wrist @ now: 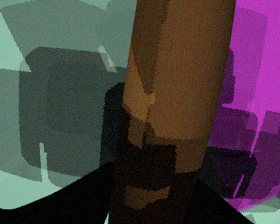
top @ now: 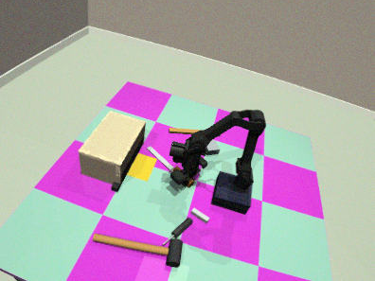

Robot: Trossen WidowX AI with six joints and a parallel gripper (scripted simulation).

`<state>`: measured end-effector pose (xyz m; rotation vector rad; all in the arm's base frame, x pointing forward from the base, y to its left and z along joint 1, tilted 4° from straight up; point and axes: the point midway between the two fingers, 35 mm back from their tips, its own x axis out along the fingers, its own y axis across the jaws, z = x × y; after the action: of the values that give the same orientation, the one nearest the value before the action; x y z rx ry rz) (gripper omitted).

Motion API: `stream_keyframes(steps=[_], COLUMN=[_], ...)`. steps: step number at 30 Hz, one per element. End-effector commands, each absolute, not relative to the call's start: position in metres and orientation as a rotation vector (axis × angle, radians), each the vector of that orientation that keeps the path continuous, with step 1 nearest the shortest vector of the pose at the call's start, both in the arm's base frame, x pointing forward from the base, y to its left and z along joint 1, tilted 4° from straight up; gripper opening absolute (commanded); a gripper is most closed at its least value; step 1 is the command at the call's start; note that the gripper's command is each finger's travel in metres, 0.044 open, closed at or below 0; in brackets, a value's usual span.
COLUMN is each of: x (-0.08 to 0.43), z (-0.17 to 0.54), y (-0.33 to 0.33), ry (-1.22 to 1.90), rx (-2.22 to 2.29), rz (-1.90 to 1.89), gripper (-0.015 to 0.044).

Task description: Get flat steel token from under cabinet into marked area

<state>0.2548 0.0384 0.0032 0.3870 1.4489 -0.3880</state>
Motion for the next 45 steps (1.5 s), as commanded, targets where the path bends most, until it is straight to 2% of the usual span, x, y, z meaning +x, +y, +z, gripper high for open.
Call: stream_keyframes(steps=[1, 45], x=[0.255, 0.249], z=[0.004, 0.002], y=[0.043, 0.086], ry=[1.445, 1.447], rx=[0.390, 0.393], rz=[-0.389, -0.387], gripper=[0.0000, 0.0000])
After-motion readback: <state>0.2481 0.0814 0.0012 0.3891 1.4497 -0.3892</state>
